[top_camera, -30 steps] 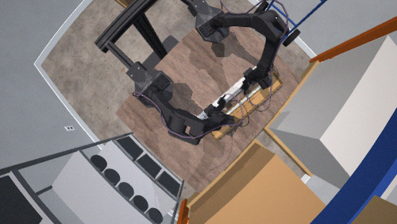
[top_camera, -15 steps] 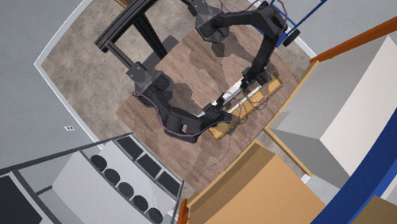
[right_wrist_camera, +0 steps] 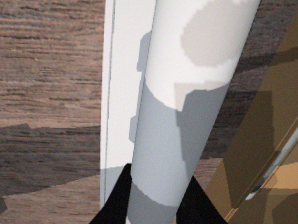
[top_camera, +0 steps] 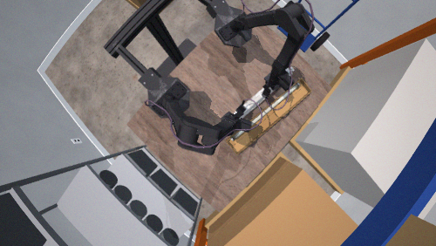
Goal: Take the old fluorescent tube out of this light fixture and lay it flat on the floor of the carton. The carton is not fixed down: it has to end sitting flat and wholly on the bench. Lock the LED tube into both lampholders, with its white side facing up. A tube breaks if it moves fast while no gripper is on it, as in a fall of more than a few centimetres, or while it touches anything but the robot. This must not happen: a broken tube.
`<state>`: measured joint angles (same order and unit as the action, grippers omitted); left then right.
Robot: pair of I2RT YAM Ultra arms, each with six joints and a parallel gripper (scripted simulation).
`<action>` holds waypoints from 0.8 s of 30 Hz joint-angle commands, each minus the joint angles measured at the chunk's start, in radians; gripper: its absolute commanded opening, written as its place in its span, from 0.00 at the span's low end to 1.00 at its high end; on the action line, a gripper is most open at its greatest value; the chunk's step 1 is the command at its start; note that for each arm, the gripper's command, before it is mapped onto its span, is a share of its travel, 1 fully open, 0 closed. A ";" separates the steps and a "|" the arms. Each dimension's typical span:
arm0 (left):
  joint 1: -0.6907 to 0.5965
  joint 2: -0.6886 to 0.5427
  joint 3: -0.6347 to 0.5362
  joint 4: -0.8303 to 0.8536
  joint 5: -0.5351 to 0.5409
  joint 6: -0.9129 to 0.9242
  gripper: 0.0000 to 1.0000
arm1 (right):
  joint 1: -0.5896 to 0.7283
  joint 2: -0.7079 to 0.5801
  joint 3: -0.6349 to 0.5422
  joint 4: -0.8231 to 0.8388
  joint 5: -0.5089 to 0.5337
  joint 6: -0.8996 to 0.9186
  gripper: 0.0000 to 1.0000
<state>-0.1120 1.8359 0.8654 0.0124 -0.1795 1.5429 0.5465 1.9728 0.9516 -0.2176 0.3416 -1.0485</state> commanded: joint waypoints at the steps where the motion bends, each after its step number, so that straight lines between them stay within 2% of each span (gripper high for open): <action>1: -0.018 -0.040 -0.054 0.058 -0.005 0.017 0.11 | 0.031 -0.047 -0.051 0.036 0.034 -0.010 0.11; 10: -0.020 -0.055 -0.148 0.213 -0.014 0.031 0.11 | 0.055 -0.066 -0.136 0.163 0.084 -0.019 0.11; 13: -0.019 -0.054 -0.147 0.168 -0.012 0.030 0.11 | 0.054 -0.064 -0.135 0.130 0.070 -0.001 0.11; 15: -0.022 -0.059 -0.172 0.260 -0.014 0.034 0.11 | 0.063 -0.072 -0.158 0.198 0.098 -0.022 0.11; 24: -0.023 -0.053 -0.221 0.333 -0.016 0.043 0.11 | 0.076 -0.075 -0.203 0.256 0.126 -0.024 0.11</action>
<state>-0.1131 1.8229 0.6872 0.3542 -0.1814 1.5742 0.5911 1.9453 0.7860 0.0708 0.4431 -1.0672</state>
